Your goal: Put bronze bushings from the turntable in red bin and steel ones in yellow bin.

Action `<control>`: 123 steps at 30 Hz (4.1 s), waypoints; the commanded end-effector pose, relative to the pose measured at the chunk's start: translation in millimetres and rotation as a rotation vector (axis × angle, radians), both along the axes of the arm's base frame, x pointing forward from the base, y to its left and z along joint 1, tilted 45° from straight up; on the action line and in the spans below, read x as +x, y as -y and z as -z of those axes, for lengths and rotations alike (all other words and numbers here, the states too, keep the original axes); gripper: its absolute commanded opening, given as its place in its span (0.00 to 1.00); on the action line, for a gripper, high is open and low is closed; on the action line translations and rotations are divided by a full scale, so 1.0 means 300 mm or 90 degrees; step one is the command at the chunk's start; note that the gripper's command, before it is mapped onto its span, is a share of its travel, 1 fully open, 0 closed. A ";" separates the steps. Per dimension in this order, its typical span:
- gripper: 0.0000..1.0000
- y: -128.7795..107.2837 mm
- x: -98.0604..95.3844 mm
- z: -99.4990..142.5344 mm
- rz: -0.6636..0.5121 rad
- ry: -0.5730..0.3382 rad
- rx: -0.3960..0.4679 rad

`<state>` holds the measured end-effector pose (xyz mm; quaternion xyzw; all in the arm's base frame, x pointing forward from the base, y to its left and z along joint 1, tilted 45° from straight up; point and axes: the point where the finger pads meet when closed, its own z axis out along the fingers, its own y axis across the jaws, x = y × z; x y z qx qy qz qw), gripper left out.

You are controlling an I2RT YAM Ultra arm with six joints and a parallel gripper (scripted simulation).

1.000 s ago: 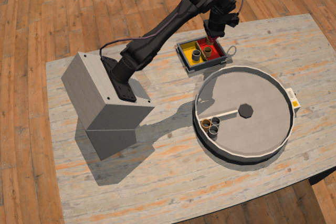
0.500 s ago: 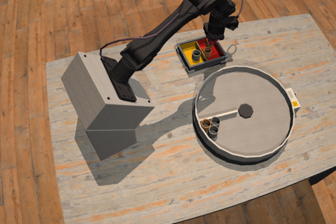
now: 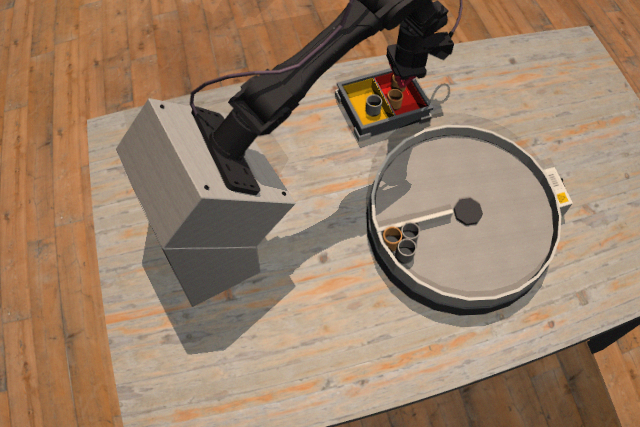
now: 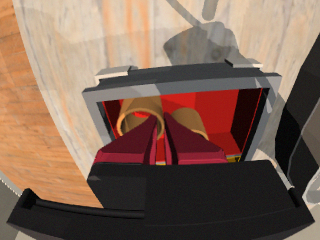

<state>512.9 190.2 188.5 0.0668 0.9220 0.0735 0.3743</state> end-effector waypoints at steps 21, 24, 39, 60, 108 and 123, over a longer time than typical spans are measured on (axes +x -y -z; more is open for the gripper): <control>0.00 0.003 0.008 -0.100 -0.002 0.035 0.017; 0.00 0.003 0.008 -0.100 -0.002 0.035 0.017; 0.00 0.010 0.006 -0.096 -0.003 0.029 0.014; 0.00 -0.001 0.005 -0.100 -0.005 0.033 0.015; 0.00 -0.016 0.010 -0.074 -0.006 0.024 0.012; 0.00 -0.016 0.010 -0.074 -0.006 0.024 0.012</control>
